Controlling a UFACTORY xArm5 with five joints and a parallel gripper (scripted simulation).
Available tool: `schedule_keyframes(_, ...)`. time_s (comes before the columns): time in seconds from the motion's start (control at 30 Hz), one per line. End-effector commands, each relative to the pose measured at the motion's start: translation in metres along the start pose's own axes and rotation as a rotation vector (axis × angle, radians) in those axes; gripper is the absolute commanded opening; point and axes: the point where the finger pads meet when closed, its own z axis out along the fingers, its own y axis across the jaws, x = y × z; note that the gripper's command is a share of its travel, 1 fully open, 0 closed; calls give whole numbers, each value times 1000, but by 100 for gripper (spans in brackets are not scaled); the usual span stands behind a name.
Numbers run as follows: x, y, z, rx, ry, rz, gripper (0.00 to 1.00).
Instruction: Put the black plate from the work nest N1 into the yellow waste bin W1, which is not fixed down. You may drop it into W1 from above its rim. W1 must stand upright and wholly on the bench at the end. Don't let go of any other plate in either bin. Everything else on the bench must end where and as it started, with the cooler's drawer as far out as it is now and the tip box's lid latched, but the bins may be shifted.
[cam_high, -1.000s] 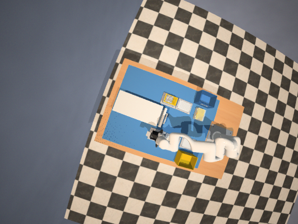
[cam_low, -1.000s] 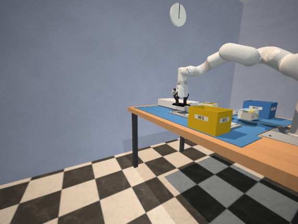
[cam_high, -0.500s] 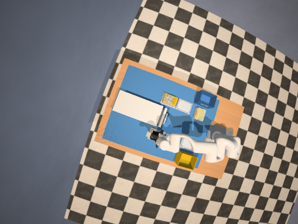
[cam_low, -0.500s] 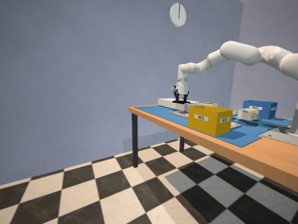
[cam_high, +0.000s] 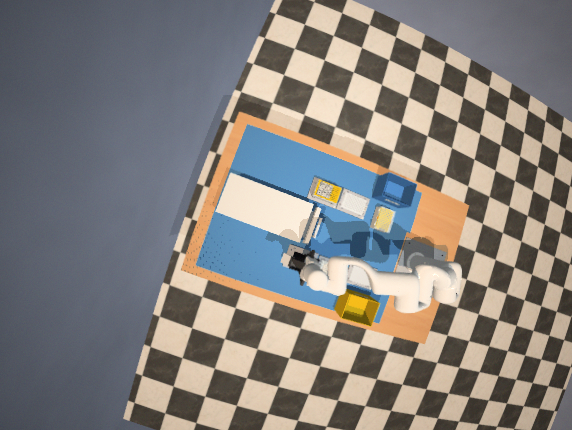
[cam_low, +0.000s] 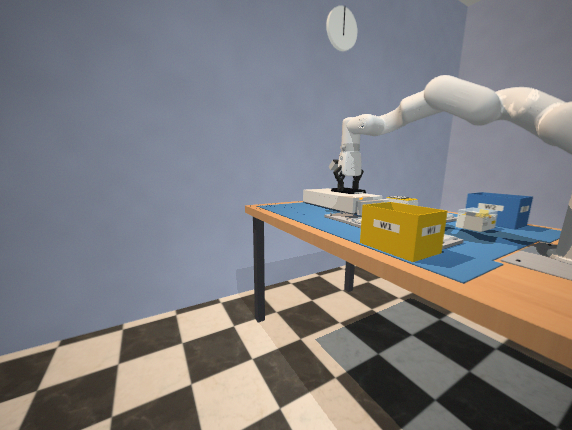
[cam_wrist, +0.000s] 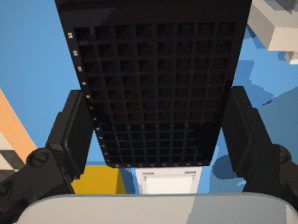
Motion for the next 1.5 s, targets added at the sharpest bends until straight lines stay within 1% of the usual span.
schedule_keyframes(0.0,1,0,-8,1,4,0,0)
schedule_keyframes(0.3,1,0,-23,1,4,0,0)
schedule_keyframes(0.67,1,0,-23,1,4,0,0)
schedule_keyframes(1.0,-24,-10,-23,1,4,4,0)
schedule_keyframes(1.07,-24,-10,-23,1,4,4,0)
schedule_keyframes(1.47,-54,-21,-23,1,4,4,0)
